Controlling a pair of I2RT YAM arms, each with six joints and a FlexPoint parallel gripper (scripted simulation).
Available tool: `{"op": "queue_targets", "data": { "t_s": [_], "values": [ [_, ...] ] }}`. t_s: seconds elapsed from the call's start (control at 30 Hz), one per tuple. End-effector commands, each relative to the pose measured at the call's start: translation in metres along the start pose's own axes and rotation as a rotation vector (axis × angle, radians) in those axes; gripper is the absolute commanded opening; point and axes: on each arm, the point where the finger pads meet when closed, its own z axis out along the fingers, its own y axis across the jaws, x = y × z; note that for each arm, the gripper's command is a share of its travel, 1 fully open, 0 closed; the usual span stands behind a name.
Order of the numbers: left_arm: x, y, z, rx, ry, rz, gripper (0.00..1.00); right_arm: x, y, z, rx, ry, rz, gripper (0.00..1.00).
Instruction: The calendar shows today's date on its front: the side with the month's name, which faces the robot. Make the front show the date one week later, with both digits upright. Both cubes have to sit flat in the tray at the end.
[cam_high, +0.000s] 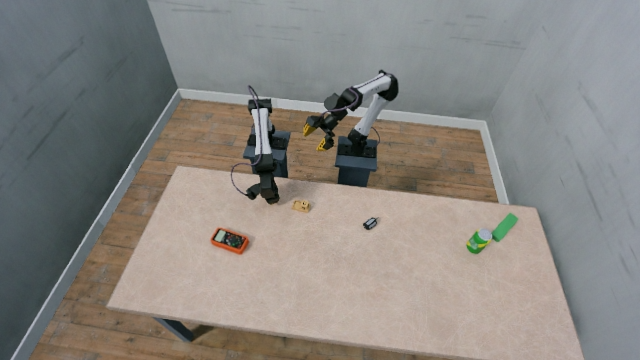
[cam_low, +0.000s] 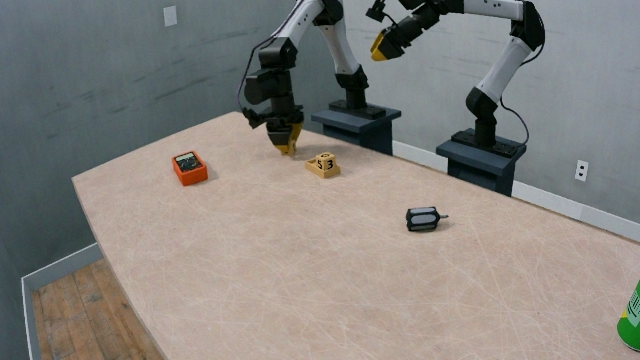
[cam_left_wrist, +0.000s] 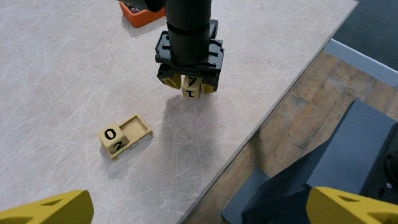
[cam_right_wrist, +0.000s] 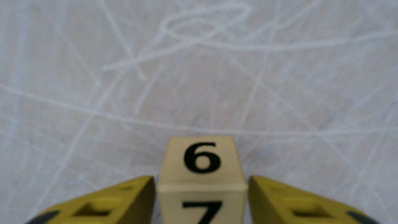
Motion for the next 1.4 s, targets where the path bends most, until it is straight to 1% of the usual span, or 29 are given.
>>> {"op": "queue_targets", "data": {
  "t_s": [0.0, 0.13, 0.23, 0.33, 0.4, 0.5, 0.6, 0.67, 0.8, 0.9, 1.0, 1.03, 1.1, 1.27, 1.37],
  "values": [
    [-0.005, -0.001, -0.002, 0.0, -0.017, 0.0, 1.0, -0.001, 0.003, -0.018, -0.05, -0.024, -0.002, 0.58],
    [-0.005, -0.001, -0.002, 0.0, -0.017, 0.0, 1.0, -0.002, 0.003, -0.052, -0.051, -0.024, -0.004, 0.58],
    [-0.005, -0.001, -0.002, 0.0, -0.017, 0.0, 1.0, -0.002, 0.003, -0.072, -0.053, -0.025, -0.005, 0.58],
    [-0.005, -0.001, -0.002, 0.0, -0.017, 0.0, 1.0, 0.0, 0.002, -0.085, -0.048, -0.006, -0.01, 0.57],
    [-0.005, -0.001, -0.002, 0.0, -0.017, 0.0, 1.0, 0.0, 0.002, -0.085, -0.048, -0.006, -0.01, 0.57],
    [-0.005, -0.001, -0.002, 0.0, -0.017, 0.0, 1.0, 0.005, 0.001, -0.076, -0.015, 0.078, -0.036, 0.57],
    [-0.005, -0.001, -0.002, 0.0, -0.017, 0.0, 1.0, 0.008, 0.003, -0.066, -0.011, 0.21, -0.067, 0.57],
    [-0.005, -0.001, -0.002, 0.0, -0.017, 0.0, 1.0, 0.004, 0.003, -0.058, -0.013, 0.287, -0.066, 0.57],
    [-0.005, -0.001, -0.002, 0.0, -0.017, 0.0, 1.0, -0.01, 0.002, -0.043, -0.021, 0.399, -0.035, 0.57],
    [-0.005, -0.001, -0.002, 0.0, -0.017, 0.0, 1.0, -0.019, 0.005, -0.036, -0.035, 0.416, -0.019, 0.57],
    [-0.005, -0.001, -0.002, 0.0, -0.017, 0.0, 1.0, -0.02, 0.006, -0.04, -0.046, 0.404, -0.019, 0.57],
    [-0.005, -0.001, -0.002, 0.0, -0.017, 0.0, 1.0, -0.02, 0.0, -0.036, -0.021, 0.406, -0.005, 0.57],
    [-0.005, -0.001, -0.002, 0.0, -0.017, 0.0, 1.0, -0.017, 0.001, -0.033, -0.023, 0.405, -0.01, 0.55],
    [-0.005, -0.001, -0.002, 0.0, -0.017, 0.0, 1.0, -0.002, 0.002, 0.0, -0.013, 0.419, 0.0, 0.5],
    [-0.005, -0.001, -0.002, 0.0, -0.017, 0.0, 1.0, -0.004, 0.009, 0.007, -0.016, 0.417, 0.0, 0.53]
  ]
}}
